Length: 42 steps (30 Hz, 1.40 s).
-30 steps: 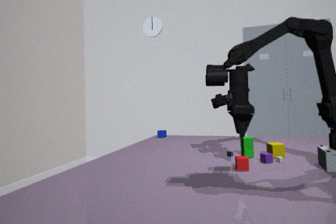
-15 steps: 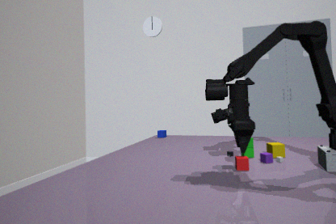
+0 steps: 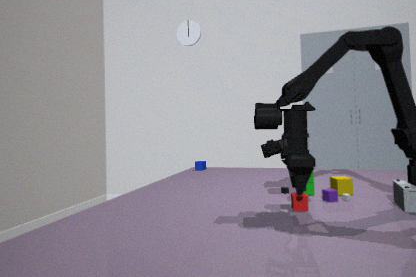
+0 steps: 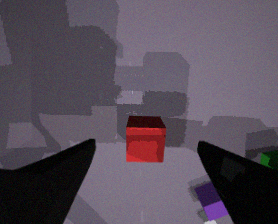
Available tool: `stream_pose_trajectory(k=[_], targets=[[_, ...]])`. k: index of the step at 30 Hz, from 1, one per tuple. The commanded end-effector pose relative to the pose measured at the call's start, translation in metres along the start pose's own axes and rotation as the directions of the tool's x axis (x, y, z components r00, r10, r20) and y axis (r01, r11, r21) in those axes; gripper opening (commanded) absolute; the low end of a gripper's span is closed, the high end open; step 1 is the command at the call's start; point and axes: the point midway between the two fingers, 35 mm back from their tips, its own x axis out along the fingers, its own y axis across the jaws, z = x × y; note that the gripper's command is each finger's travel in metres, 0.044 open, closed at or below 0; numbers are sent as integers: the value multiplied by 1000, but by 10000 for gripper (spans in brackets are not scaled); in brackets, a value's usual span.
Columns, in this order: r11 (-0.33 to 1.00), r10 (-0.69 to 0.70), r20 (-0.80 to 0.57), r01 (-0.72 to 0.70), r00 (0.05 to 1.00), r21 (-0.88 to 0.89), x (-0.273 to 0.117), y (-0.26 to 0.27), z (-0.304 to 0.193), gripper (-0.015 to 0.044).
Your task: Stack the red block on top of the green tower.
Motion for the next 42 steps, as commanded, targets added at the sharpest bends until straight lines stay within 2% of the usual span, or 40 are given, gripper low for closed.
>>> stream_pose_trajectory(k=[1,18,37,42], targets=[[1000,3,-17,-3,1000,4,11,1,-4,440],[1000,3,-17,-3,1000,4,38,1,-6,440],[1000,3,-17,-3,1000,4,37,1,-6,440],[1000,3,-17,-3,1000,4,37,1,-6,309]])
